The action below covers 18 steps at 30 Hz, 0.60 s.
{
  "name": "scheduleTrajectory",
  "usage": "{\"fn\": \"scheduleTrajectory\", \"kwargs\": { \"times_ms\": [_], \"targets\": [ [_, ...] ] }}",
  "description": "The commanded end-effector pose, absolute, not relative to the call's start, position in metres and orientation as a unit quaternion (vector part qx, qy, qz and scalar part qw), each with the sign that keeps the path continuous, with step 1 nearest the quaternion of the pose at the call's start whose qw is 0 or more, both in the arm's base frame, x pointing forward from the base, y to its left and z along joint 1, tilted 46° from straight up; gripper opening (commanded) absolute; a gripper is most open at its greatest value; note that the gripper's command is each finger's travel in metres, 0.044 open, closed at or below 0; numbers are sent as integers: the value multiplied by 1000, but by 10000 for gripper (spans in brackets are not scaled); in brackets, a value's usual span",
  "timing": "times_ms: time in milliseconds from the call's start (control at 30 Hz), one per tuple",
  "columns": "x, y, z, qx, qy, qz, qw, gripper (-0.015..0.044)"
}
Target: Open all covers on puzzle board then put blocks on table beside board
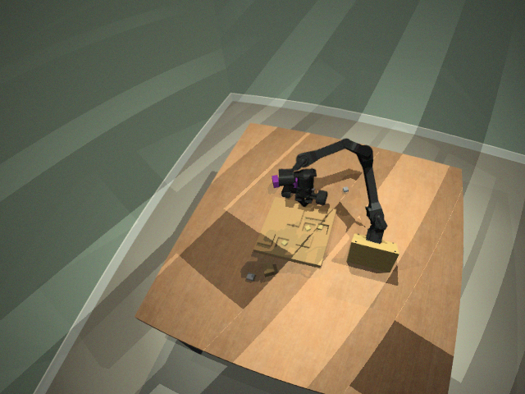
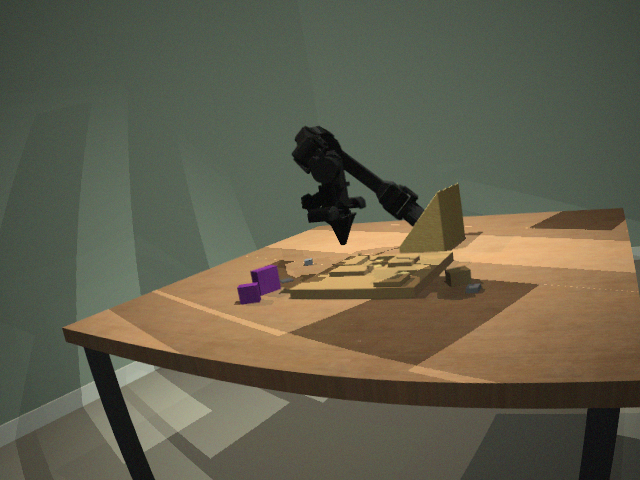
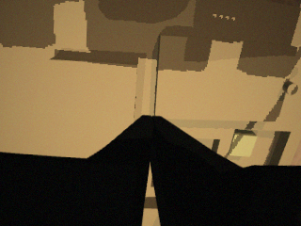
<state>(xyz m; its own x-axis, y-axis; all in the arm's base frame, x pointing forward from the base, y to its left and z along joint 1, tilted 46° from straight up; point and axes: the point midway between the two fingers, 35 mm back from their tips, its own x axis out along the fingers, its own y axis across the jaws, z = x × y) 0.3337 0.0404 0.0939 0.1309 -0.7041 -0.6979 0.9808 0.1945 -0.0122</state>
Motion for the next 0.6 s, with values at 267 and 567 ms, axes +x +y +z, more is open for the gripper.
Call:
{"fn": "scheduleTrajectory", "kwargs": {
  "times_ms": [267,567],
  "targets": [
    [336,33,87,233,295,-590,715,0],
    [337,27,81,234,295,-590,715,0]
  ]
}}
